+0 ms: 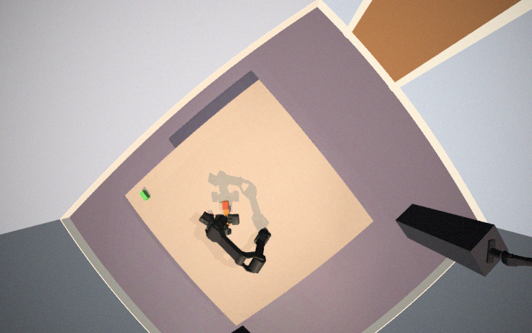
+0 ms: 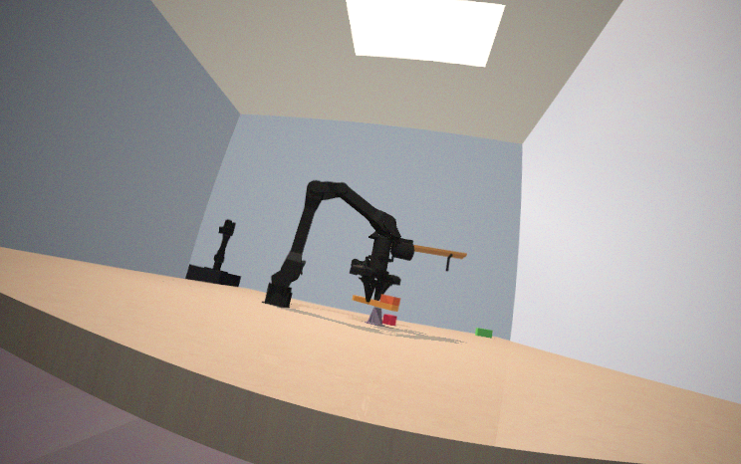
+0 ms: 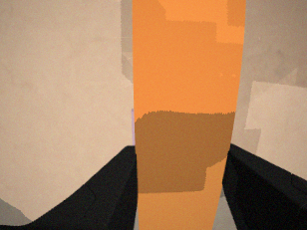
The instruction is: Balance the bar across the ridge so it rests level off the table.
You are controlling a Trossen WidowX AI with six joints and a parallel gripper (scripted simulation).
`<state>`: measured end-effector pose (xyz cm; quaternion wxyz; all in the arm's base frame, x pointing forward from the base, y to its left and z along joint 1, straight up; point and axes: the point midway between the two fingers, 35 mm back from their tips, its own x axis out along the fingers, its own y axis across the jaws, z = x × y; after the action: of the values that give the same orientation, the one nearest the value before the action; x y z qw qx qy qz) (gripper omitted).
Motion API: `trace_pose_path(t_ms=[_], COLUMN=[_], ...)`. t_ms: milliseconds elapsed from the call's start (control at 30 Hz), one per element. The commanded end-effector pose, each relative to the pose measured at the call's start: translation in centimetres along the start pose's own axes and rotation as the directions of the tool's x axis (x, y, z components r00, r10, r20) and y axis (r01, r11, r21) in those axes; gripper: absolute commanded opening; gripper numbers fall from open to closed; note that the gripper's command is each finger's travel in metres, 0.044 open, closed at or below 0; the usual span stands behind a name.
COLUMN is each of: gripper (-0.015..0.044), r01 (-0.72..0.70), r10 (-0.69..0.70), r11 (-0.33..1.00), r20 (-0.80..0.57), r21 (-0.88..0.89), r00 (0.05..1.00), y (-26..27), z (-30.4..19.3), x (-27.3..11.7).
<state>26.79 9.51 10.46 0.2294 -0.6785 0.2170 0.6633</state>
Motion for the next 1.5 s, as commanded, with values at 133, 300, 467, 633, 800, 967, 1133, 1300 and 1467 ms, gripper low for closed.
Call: trace_pose_path(t_ms=[133,300,467,633,800,967,1133,1300,1467], gripper=[0.0,0.0,0.0,0.0,0.0,0.0,0.0,0.0,0.0], r01=[0.0,0.0,0.0,0.0,0.0,0.0,0.0,0.0,0.0], r10=[0.0,0.0,0.0,0.0,0.0,0.0,0.0,0.0,0.0], r11=[1.0,1.0,1.0,1.0,1.0,1.0,1.0,1.0,1.0], r20=[-0.001,-0.001,-0.001,-0.001,-0.001,-0.001,-0.001,-0.001,-0.001], r21=[-0.006,-0.006,-0.006,-0.006,-0.006,-0.006,-0.006,-0.006,-0.006], r00=[1.0,1.0,1.0,1.0,1.0,1.0,1.0,1.0,1.0], y=[0.0,0.0,0.01,0.01,0.02,0.02,0.03,0.03,0.04], z=[-0.01,-0.01,0.0,0.01,0.01,0.02,0.03,0.03,0.04], x=[0.13,0.16,0.21,0.25,0.3,0.33,0.37,0.41,0.47])
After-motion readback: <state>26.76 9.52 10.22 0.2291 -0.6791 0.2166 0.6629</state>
